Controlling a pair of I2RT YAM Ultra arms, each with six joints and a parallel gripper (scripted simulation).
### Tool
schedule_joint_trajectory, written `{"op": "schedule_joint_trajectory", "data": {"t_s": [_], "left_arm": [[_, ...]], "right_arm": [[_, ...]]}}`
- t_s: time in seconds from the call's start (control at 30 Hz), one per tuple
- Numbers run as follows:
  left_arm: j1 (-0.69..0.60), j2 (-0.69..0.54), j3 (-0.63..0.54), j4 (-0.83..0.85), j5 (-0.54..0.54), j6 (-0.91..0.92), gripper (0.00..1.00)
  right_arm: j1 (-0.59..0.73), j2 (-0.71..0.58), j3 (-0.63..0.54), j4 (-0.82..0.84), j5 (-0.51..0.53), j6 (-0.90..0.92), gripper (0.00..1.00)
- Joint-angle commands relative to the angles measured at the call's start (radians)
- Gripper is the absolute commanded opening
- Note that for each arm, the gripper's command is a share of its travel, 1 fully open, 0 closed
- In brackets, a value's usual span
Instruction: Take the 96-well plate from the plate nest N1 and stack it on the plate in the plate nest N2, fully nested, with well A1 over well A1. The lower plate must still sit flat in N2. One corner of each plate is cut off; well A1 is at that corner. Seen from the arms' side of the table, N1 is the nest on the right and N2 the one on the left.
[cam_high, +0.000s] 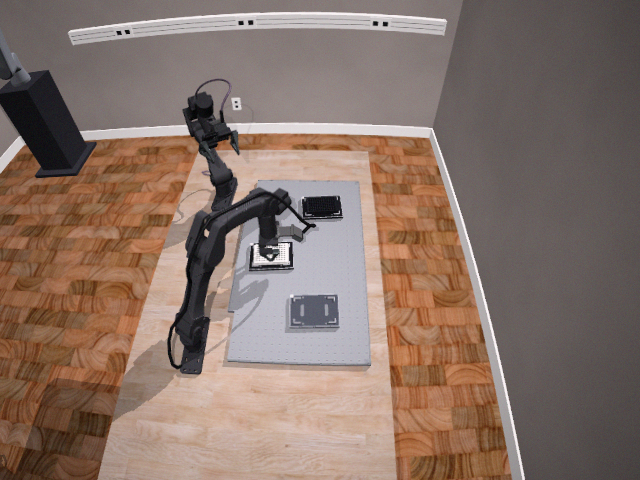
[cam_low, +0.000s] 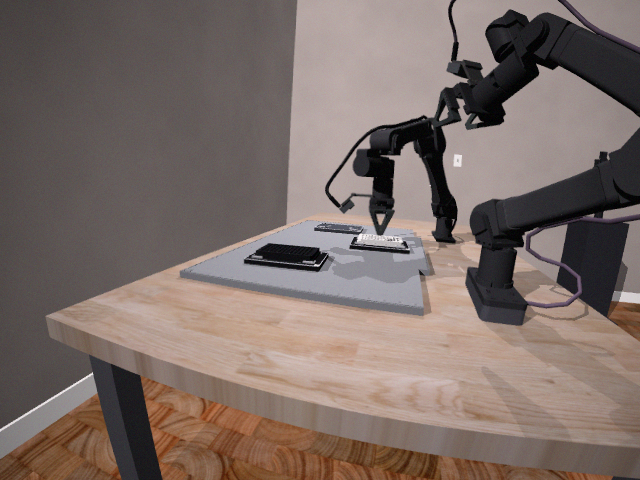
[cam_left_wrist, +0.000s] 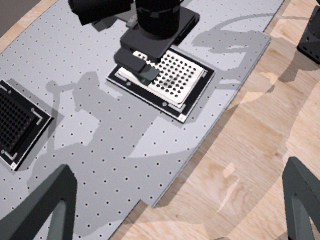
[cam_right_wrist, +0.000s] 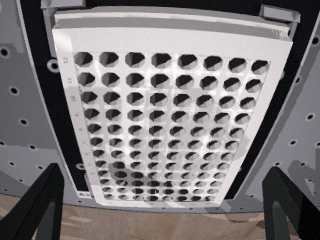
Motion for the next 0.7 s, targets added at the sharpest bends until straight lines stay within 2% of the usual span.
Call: {"op": "schedule_joint_trajectory", "data": {"t_s": [0.0,0.07,0.2,0.3,0.43,0.67], "left_arm": [[-0.012,-0.01,0.023,-0.004,-0.009,-0.005,1.0],[-0.012,-0.01,0.023,-0.004,-0.009,-0.005,1.0],[-0.012,-0.01,0.023,-0.004,-0.009,-0.005,1.0],[-0.012,-0.01,0.023,-0.004,-0.009,-0.005,1.0],[-0.012,-0.004,0.022,0.046,-0.001,-0.005,1.0],[-0.023,0.111,-0.034,0.223,0.013,-0.001,1.0]], "right_arm": [[-0.011,-0.037,0.111,-0.104,0.0,-0.002,1.0],[-0.011,-0.037,0.111,-0.104,0.0,-0.002,1.0],[-0.005,0.001,0.262,-0.242,0.0,-0.002,1.0],[0.005,0.015,0.332,-0.3,0.001,0.008,1.0],[0.006,0.011,0.337,-0.291,0.034,-0.005,1.0],[-0.016,-0.095,0.238,-0.206,0.171,-0.029,1.0]]}}
